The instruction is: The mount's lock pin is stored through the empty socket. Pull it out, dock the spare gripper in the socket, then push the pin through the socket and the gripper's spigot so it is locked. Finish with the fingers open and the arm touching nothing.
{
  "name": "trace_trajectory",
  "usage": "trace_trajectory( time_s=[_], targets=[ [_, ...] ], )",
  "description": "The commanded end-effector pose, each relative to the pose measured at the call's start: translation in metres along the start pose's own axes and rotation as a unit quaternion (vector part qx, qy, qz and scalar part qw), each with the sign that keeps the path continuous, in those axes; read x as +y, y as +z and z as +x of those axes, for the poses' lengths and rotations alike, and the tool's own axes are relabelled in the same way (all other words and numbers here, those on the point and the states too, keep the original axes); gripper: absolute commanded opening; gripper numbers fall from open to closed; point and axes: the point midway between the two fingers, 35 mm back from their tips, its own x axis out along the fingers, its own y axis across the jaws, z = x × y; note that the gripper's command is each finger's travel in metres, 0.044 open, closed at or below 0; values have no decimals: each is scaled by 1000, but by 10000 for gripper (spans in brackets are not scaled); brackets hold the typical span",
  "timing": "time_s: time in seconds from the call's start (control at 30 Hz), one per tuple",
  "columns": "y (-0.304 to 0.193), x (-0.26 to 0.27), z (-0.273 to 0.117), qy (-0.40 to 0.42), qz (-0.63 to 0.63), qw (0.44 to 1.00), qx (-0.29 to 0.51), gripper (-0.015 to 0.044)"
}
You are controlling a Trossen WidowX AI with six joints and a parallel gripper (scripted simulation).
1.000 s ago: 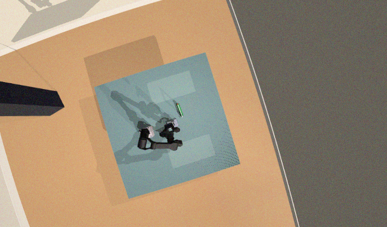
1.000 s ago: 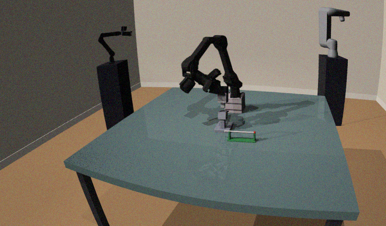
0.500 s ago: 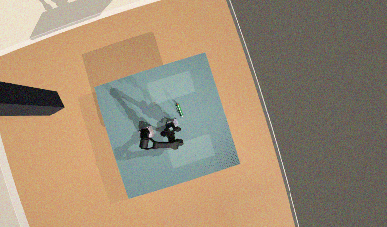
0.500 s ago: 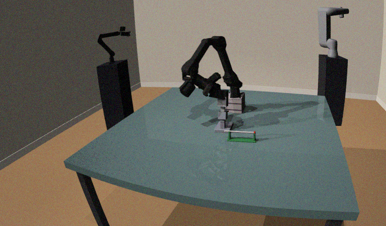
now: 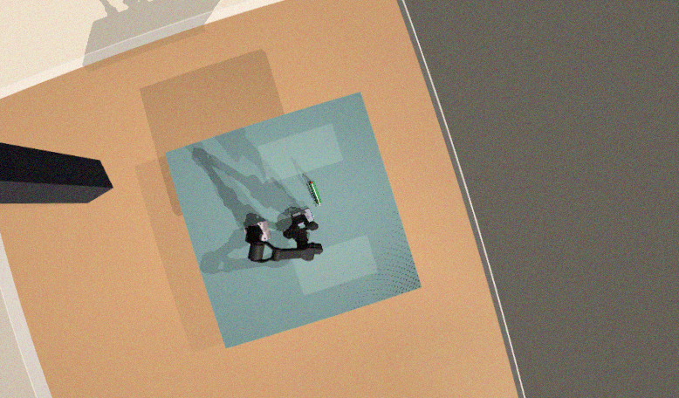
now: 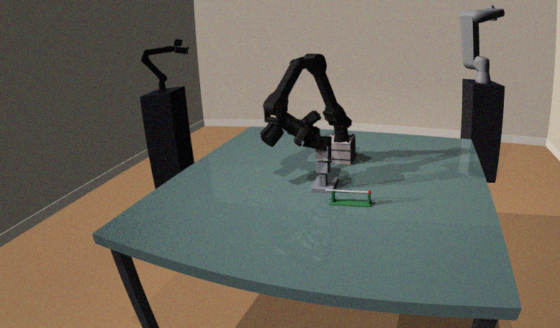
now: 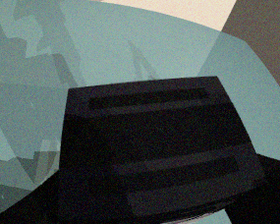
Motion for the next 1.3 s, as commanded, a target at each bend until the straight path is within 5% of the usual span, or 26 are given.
trace_trajectory(
  time_s=[0.0,0.57,1.1,1.27],
  targets=[
    [-4,-1,3,-4,3,1000,-4,0],
    [-6,0,5,-2,3,1000,-3,0],
    [-6,0,5,-2,3,1000,-3,420],
    [-3,0,3,-2,3,1000,-3,440]
  ],
)
